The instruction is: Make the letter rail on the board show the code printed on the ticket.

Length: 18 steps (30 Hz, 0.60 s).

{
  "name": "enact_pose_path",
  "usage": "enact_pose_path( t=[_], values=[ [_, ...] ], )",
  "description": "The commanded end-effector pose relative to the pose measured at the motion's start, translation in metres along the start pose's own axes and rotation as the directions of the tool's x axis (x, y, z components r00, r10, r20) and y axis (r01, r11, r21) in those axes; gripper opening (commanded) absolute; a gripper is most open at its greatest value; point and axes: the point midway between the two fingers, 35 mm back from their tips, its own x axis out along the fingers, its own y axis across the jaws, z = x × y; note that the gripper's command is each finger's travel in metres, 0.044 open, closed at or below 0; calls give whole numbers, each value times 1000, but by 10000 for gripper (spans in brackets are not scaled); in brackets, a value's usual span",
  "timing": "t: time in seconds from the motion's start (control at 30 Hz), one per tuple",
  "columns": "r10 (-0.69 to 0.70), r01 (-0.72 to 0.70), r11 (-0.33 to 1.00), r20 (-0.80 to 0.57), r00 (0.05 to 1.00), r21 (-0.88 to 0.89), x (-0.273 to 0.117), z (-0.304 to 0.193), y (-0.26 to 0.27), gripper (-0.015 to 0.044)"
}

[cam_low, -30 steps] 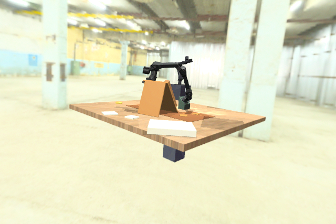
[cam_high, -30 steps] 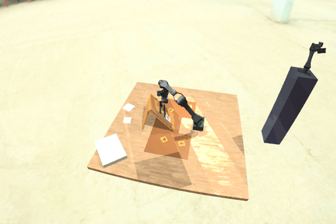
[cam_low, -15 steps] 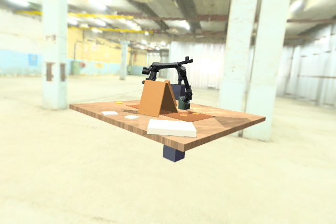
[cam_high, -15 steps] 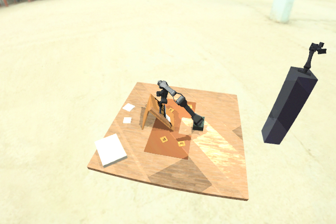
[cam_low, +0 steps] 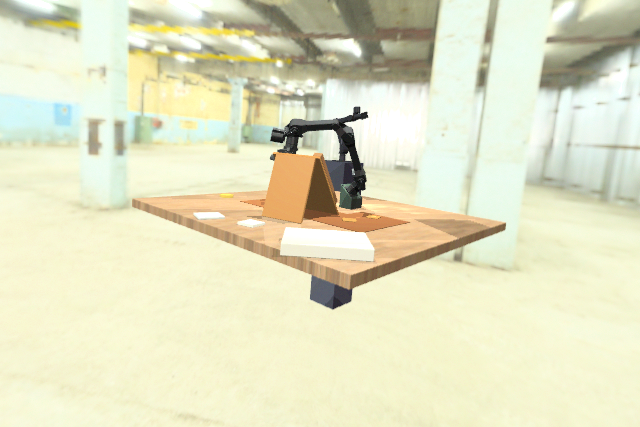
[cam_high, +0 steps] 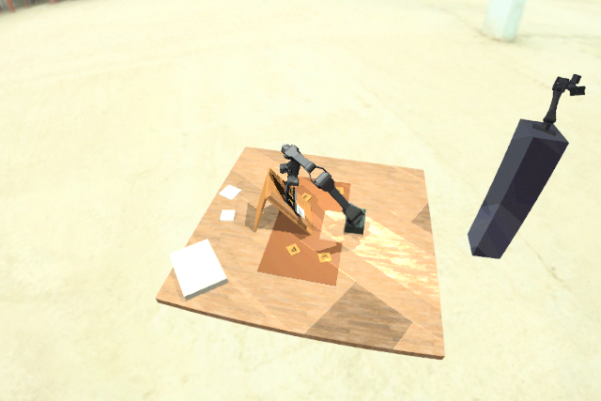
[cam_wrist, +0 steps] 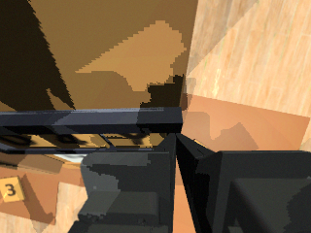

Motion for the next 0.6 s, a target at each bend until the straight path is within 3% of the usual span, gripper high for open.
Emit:
enact_pose_path(
  t=[0.0,0.57],
  values=[
    [2,-2,1000,2,1000,4,-1,0,3,0],
    [3,-3,1000,2,1000,4,-1,0,8,0]
  ],
)
